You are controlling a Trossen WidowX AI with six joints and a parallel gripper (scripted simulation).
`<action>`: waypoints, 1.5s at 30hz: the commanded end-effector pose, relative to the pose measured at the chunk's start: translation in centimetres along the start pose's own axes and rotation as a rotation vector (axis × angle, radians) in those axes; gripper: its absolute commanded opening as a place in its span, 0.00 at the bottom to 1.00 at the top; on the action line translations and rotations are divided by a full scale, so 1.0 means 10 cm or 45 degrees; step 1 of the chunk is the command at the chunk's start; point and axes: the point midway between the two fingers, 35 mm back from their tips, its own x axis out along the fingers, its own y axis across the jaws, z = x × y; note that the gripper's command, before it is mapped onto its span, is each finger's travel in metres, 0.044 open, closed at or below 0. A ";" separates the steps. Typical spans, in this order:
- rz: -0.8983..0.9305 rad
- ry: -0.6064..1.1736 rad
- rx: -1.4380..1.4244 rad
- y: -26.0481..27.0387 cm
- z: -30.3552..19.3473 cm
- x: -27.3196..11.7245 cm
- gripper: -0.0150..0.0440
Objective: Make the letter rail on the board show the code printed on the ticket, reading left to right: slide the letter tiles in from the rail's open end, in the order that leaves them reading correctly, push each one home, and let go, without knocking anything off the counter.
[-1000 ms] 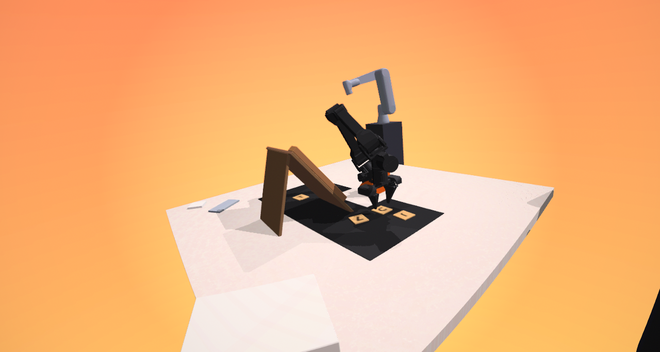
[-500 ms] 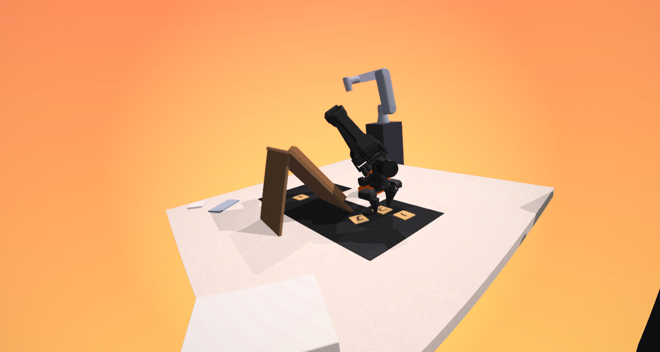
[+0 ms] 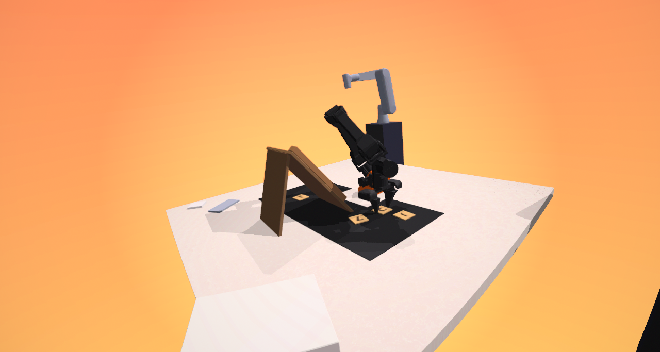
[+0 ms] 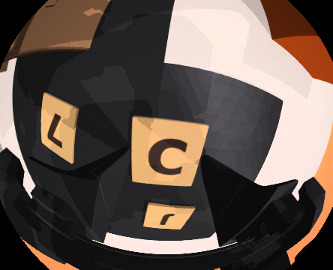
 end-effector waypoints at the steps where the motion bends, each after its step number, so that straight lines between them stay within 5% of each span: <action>1: 0.006 -0.002 -0.008 0.01 0.00 0.00 0.71; 6: 0.006 -0.002 -0.008 0.00 0.00 0.00 0.65; 15: 0.006 -0.002 -0.008 0.00 0.01 -0.06 0.25; 45: 0.006 -0.001 -0.009 0.01 0.04 -0.19 0.25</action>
